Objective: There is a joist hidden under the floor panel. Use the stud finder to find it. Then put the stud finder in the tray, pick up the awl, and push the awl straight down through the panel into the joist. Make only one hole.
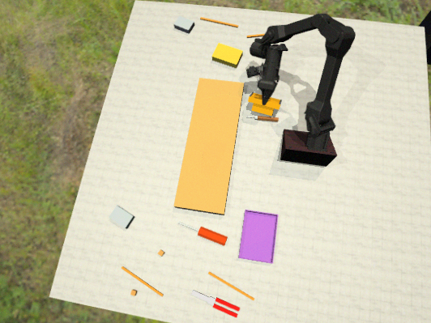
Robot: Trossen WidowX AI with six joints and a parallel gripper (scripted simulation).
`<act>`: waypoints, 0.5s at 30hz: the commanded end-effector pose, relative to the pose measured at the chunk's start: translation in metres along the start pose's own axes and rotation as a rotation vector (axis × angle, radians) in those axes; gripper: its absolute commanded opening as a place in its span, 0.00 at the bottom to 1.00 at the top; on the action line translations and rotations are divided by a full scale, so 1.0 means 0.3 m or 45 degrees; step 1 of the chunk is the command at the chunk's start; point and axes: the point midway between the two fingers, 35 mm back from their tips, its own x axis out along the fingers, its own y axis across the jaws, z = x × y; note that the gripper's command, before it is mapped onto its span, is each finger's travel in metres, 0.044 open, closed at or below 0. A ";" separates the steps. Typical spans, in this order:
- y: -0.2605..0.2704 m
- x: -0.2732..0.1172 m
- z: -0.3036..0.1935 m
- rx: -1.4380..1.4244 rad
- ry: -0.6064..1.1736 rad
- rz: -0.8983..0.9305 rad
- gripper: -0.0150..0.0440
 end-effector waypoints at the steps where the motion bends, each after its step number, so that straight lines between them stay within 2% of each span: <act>1: 0.004 -0.001 0.001 -0.003 -0.002 0.003 0.88; 4: 0.004 -0.002 0.001 -0.003 -0.002 0.003 1.00; 15: 0.001 -0.042 0.002 -0.002 -0.002 0.001 1.00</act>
